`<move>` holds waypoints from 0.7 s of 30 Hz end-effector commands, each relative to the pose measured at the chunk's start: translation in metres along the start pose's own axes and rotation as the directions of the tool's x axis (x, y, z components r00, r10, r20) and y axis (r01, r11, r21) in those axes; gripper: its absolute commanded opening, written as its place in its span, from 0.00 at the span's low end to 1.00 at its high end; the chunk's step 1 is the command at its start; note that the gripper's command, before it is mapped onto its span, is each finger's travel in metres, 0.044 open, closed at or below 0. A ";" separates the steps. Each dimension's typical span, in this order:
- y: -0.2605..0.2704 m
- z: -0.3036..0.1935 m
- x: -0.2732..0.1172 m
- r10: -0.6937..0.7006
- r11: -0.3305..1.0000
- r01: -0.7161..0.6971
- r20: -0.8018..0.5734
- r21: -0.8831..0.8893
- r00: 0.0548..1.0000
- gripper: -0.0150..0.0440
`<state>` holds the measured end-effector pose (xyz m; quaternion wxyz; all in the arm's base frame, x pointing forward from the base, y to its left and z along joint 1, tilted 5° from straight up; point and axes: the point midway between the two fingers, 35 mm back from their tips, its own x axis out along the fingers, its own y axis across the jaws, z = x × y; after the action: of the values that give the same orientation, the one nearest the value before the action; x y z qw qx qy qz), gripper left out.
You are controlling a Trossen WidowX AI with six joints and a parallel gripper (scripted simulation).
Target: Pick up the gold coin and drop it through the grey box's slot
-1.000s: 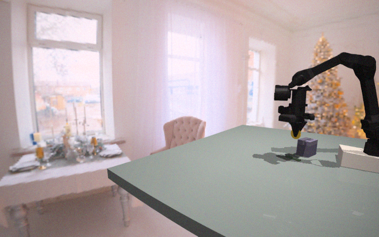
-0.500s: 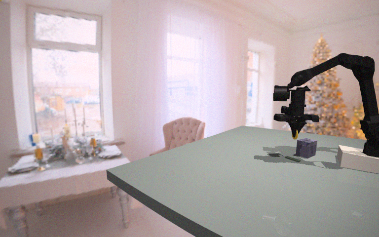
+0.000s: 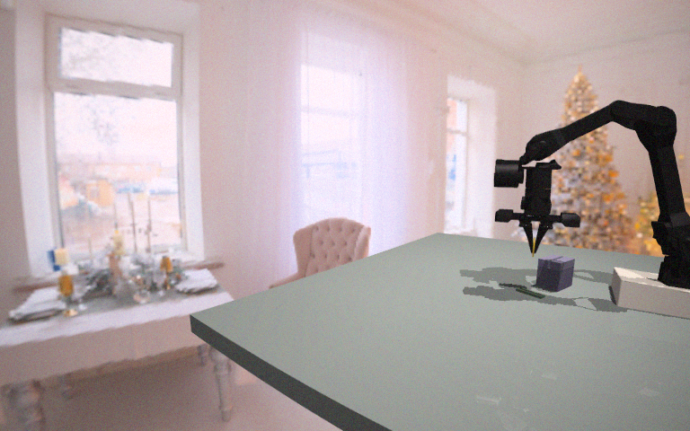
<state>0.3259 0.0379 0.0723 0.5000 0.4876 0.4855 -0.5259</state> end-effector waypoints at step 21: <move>-0.002 0.009 -0.001 0.001 0.886 -0.001 0.002 0.464 1.000 0.25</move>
<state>0.3265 0.0341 0.0731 0.3709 0.5923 0.3468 -0.6256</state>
